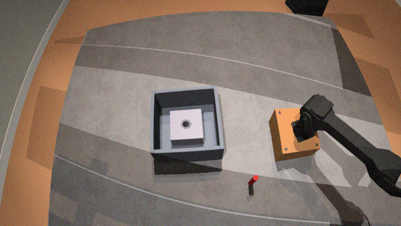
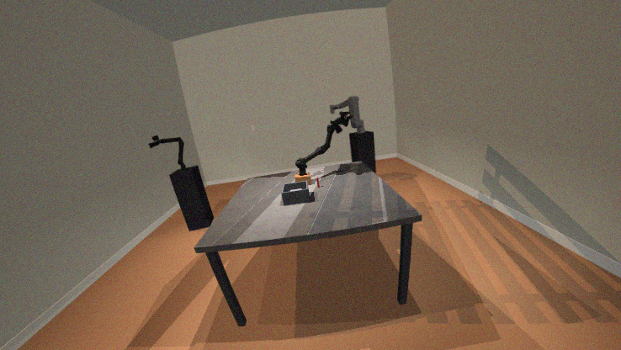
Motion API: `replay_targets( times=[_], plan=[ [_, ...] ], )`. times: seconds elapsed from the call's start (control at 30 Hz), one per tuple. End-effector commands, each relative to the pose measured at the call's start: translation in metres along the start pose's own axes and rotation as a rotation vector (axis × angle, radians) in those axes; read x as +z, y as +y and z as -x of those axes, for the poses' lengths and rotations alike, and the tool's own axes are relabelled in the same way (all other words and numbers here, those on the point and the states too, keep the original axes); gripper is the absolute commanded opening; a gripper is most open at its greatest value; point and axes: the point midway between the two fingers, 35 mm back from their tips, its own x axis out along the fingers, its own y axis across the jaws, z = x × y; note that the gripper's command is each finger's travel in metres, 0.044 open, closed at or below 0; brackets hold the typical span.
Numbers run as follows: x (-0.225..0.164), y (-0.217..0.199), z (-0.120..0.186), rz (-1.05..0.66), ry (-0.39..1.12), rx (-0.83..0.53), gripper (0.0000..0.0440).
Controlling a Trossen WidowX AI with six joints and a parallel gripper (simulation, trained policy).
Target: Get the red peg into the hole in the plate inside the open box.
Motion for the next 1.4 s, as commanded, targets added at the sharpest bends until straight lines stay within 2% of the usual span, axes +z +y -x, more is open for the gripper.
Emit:
replay_targets(
  times=[0.0,0.03,0.37,0.7,1.03,1.37],
  plan=[
    [-0.007,0.004,0.002,-0.012,0.019,0.003,0.0422],
    [-0.015,0.01,0.005,-0.032,0.043,0.009,0.044],
    [-0.085,0.073,0.037,-0.296,0.257,0.08,0.044],
    [-0.135,0.149,0.076,-0.557,0.47,0.164,0.044],
    [-0.164,0.236,0.125,-0.797,0.696,0.271,0.044],
    [-0.169,0.327,0.184,-1.002,0.938,0.413,0.044]
  ],
)
